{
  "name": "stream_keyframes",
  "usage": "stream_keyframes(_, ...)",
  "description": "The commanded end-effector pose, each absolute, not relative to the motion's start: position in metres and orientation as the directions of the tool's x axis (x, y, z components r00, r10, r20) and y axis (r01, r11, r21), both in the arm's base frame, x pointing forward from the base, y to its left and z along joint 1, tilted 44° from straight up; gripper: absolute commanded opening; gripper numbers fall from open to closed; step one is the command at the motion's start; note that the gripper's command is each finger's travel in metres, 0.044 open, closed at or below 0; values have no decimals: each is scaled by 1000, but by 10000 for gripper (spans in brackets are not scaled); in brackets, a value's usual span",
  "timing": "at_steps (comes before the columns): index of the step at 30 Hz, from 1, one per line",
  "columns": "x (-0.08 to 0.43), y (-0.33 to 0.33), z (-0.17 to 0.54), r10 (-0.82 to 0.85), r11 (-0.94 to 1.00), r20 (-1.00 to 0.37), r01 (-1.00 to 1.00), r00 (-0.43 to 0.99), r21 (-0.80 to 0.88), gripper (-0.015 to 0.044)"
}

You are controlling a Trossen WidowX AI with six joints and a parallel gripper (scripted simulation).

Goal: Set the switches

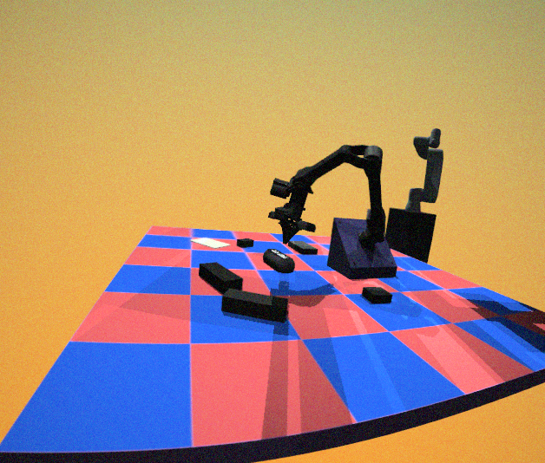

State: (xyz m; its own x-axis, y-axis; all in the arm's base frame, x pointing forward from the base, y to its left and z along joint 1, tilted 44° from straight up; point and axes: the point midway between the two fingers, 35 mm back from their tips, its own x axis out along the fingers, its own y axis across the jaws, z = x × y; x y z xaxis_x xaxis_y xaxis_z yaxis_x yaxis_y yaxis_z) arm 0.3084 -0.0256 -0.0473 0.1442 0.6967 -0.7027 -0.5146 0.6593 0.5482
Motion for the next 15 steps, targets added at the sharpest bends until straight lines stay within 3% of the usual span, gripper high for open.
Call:
stream_keyframes(1,300,-31,-42,697,717,-689,-224,201,660,0)
stream_keyframes(4,298,-32,-41,696,716,-685,-127,217,687,0)
stream_keyframes(15,298,-32,-41,696,716,-685,-127,217,687,0)
